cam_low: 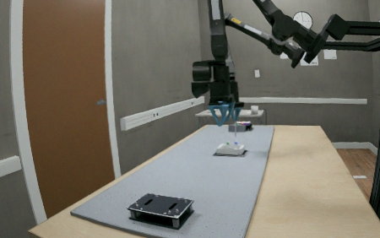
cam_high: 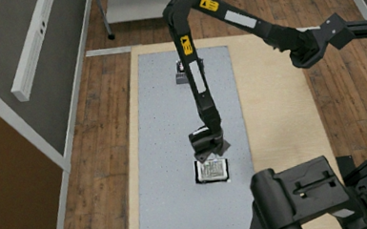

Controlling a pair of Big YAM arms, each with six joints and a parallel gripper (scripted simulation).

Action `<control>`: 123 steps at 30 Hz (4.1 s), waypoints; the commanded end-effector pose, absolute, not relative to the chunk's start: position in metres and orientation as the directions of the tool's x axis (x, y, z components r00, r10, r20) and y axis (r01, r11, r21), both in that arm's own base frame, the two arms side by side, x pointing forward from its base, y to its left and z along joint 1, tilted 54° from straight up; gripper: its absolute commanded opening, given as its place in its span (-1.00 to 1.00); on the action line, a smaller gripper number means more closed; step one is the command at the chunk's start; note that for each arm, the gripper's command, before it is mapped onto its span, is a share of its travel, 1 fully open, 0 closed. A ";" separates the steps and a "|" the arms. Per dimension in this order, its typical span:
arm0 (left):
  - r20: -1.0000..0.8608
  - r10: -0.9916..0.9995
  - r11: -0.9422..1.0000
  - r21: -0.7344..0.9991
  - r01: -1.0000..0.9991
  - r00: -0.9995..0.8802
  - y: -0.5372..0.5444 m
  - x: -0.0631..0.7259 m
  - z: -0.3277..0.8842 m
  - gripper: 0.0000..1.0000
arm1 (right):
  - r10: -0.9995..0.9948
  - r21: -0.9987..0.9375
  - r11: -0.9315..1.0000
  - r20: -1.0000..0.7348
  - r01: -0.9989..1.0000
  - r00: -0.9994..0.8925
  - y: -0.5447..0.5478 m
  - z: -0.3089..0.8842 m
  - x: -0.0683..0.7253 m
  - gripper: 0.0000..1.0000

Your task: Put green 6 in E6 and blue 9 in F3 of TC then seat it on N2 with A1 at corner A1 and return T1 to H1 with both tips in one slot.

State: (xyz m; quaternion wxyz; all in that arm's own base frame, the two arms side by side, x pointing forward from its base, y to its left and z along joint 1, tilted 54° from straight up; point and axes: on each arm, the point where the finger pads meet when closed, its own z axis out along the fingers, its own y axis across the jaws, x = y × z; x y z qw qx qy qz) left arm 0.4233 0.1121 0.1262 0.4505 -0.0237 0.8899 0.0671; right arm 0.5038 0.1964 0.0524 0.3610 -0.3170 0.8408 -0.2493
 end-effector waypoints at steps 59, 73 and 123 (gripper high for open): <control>-0.806 0.023 0.990 0.101 -0.099 -0.592 0.112 0.423 0.127 1.00 | -0.716 -0.653 0.667 -0.427 -0.360 -0.552 0.187 0.034 0.518 -0.86; -0.806 0.023 0.990 0.101 -0.099 -0.592 0.112 0.423 0.127 1.00 | -0.716 -0.653 0.667 -0.427 -0.360 -0.552 0.187 0.032 0.520 -0.86; -0.806 0.023 0.990 0.101 -0.099 -0.592 0.112 0.423 0.127 1.00 | -0.718 -0.652 0.664 -0.417 -0.366 -0.558 0.185 0.028 0.521 -0.86</control>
